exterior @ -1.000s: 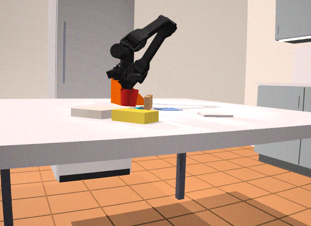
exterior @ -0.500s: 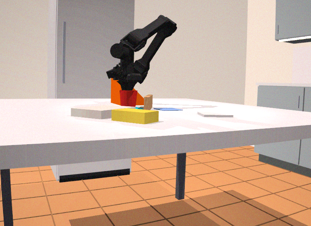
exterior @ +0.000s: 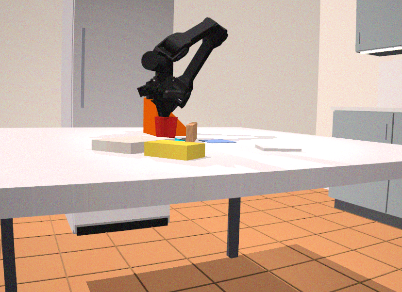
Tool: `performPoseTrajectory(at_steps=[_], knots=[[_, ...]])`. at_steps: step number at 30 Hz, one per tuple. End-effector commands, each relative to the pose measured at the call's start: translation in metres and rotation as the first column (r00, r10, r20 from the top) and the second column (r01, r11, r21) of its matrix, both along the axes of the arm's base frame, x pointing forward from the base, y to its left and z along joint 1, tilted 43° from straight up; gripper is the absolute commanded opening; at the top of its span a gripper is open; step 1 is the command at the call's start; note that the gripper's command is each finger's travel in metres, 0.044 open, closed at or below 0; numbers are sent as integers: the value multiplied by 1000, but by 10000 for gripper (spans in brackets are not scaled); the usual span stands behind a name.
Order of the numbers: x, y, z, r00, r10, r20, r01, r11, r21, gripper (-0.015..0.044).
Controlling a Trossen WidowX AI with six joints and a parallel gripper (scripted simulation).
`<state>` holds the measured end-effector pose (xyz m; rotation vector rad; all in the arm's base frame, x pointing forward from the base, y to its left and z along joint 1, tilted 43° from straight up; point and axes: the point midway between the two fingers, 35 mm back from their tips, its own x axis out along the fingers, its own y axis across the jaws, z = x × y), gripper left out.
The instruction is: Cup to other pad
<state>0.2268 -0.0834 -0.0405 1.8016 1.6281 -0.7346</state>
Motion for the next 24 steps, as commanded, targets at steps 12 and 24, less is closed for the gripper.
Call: performPoseTrajectory(at_steps=[12, 24], knots=[[-1, -16, 17, 1000, 4, 0, -4, 1000, -2, 128], [-2, -22, 23, 1000, -2, -3, 2, 1000, 3, 154]])
